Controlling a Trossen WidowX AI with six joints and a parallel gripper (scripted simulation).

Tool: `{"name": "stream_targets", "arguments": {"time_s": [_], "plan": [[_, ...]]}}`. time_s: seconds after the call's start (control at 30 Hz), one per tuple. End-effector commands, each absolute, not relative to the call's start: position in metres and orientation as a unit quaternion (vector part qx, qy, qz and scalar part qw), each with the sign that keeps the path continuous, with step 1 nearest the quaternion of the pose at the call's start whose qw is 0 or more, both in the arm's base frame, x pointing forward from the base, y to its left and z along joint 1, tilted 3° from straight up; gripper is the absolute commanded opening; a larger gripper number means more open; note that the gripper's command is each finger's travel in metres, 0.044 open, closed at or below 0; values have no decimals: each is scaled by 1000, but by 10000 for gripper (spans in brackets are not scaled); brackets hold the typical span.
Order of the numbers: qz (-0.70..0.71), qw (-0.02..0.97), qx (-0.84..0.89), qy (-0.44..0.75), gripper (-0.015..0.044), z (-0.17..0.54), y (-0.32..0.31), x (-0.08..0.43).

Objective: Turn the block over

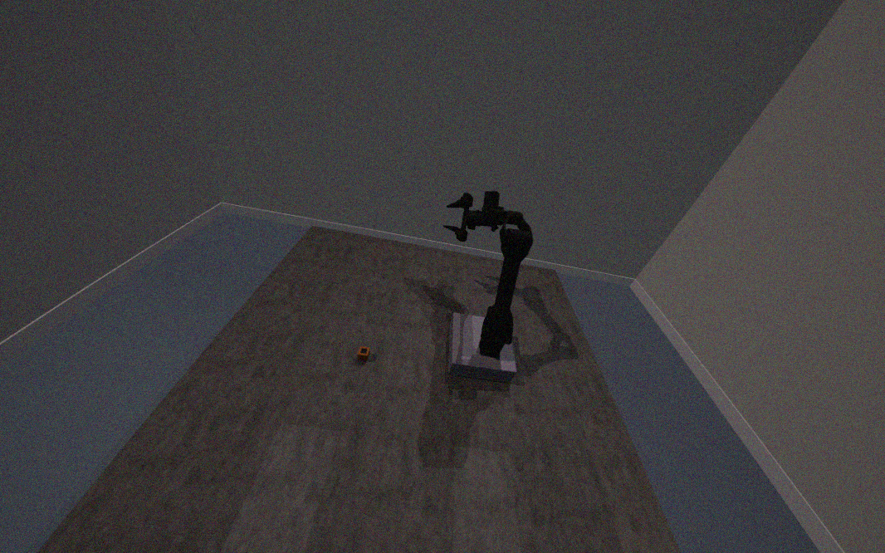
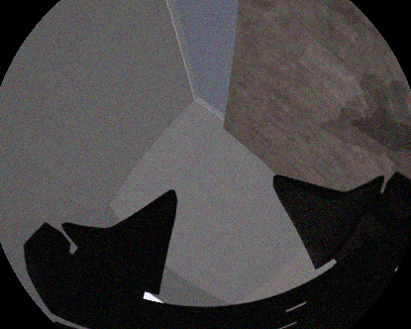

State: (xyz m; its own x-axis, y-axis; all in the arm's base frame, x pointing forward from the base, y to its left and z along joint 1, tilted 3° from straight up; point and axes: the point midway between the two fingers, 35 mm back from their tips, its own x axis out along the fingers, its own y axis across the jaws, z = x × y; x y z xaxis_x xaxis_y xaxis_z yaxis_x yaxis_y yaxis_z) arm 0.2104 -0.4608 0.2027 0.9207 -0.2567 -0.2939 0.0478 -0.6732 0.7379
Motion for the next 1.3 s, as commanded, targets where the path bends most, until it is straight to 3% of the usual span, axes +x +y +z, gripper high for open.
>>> {"name": "stream_targets", "arguments": {"time_s": [0.0, 0.33, 0.73, 1.0, 1.27], "plan": [[-190, 402, 894, -56, 426, 203, -459, 213], [-204, 485, 847, 76, 440, 182, -387, 321], [-214, 640, 651, 347, 440, 129, -207, 436], [-140, 726, 410, 534, 440, 99, -73, 451], [16, 732, 62, 679, 440, 81, 63, 413]]}}
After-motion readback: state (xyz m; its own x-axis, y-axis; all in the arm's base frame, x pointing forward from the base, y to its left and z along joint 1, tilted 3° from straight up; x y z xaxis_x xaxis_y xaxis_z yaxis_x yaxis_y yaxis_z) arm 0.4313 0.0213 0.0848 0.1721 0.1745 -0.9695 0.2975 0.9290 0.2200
